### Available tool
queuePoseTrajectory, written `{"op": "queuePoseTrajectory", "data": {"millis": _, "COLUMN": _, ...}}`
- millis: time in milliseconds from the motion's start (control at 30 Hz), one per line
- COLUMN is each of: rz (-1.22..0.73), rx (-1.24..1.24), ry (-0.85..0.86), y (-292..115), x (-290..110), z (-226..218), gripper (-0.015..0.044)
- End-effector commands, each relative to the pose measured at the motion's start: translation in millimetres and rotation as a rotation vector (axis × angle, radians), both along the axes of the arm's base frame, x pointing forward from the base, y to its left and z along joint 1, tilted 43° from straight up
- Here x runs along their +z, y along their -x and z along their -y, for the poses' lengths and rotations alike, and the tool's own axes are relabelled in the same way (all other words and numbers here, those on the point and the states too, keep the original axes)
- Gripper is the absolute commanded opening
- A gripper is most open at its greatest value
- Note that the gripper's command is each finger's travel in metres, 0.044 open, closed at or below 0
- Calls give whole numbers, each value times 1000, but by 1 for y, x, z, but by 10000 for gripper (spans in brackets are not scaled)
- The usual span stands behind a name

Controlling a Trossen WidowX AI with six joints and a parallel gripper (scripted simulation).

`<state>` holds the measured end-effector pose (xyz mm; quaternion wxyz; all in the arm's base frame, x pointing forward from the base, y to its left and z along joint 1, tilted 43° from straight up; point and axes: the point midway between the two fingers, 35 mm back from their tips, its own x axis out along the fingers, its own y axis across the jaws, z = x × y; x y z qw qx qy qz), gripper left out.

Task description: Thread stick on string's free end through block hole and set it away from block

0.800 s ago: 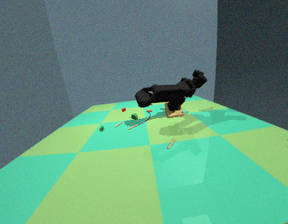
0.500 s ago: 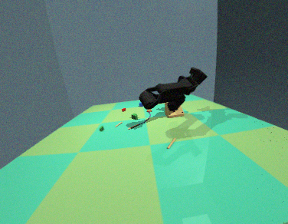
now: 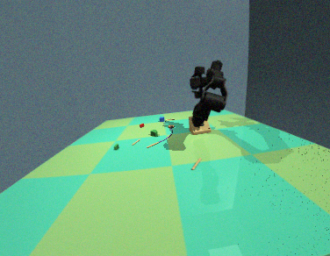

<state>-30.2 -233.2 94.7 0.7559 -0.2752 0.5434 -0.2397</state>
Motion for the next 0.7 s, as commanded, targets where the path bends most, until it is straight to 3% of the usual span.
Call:
{"op": "queuePoseTrajectory", "data": {"millis": 0, "rz": 43, "rx": 182, "ry": -91, "y": -40, "x": -3, "z": 10, "gripper": 440}}
{"op": "queuePoseTrajectory", "data": {"millis": 367, "rz": 61, "rx": 674, "ry": -386, "y": -161, "x": -29, "z": -4, "gripper": 440}}
{"op": "queuePoseTrajectory", "data": {"millis": 667, "rz": -34, "rx": 1075, "ry": -612, "y": -246, "x": -55, "z": -55, "gripper": 440}}
